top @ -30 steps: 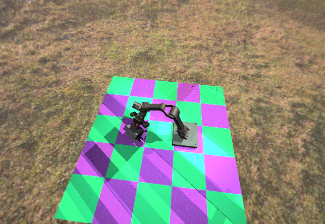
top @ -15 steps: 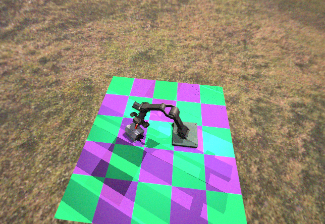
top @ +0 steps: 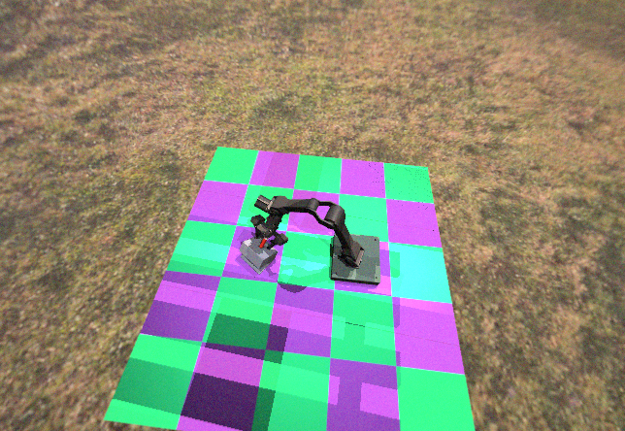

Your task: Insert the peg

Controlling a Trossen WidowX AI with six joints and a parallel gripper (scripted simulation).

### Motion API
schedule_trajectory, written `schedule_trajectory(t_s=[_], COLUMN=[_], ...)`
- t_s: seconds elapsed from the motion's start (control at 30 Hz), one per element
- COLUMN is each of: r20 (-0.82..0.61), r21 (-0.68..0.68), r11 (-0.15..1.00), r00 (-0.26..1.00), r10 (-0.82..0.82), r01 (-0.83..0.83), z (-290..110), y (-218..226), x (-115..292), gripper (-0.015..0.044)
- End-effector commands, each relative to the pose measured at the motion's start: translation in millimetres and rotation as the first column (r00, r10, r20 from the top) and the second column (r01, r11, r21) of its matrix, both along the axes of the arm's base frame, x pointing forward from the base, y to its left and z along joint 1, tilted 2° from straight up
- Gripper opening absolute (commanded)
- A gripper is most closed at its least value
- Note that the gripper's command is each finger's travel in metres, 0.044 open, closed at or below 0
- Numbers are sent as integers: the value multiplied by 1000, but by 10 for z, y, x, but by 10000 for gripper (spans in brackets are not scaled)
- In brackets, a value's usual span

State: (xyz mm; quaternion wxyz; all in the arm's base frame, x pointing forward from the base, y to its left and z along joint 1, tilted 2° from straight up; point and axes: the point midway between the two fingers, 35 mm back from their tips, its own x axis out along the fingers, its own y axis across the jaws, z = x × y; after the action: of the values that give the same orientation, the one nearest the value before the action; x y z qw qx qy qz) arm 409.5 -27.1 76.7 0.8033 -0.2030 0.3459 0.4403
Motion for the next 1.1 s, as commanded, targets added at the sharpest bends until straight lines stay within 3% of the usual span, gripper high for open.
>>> schedule_trajectory(t_s=[0.0, 1.07], r20=[10, -2], r21=[-4, -3], r11=[1000, 1000], r00=[1000, 1000], r10=[1, -3], r01=[-1, 3], z=[78, 543], y=[-58, -509], x=[-11, -283], gripper=[440, 440])
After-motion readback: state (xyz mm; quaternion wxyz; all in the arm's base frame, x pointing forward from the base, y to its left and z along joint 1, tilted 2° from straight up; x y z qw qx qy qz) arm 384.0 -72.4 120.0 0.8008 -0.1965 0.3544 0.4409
